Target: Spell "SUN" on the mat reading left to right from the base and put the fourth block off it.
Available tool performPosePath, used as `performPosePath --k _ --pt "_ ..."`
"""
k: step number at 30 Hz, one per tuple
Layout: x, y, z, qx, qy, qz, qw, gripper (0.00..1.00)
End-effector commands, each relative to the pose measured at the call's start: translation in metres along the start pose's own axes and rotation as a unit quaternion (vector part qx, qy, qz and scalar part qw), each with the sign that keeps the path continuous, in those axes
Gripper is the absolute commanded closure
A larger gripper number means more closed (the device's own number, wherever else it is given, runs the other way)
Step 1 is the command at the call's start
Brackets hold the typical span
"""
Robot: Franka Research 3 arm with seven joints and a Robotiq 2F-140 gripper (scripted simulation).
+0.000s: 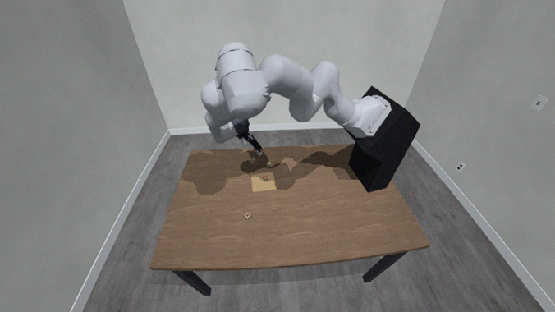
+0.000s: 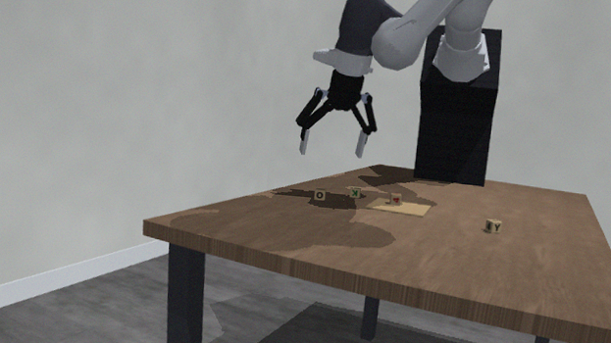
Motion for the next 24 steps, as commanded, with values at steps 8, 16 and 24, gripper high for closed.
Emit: performPosePath --k 8,16,24 --pt "0.112 0.023 0.024 -0.093 -0.114 0.014 0.989 0.0" --pt "0.156 0.042 0.029 -0.157 -0.175 0.016 0.972 0.0" --pt "0.163 0.045 0.029 -0.169 -0.185 0.017 0.968 0.0"
Point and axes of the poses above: the point where the finger pads meet when closed, its own y axis back along the fingers, its own x axis across the jaws, z = x × y, the point moved 7 cm from there along y, back along the fingers, and after that the axes turned 6 degrees about y, right-handed, at the moved point
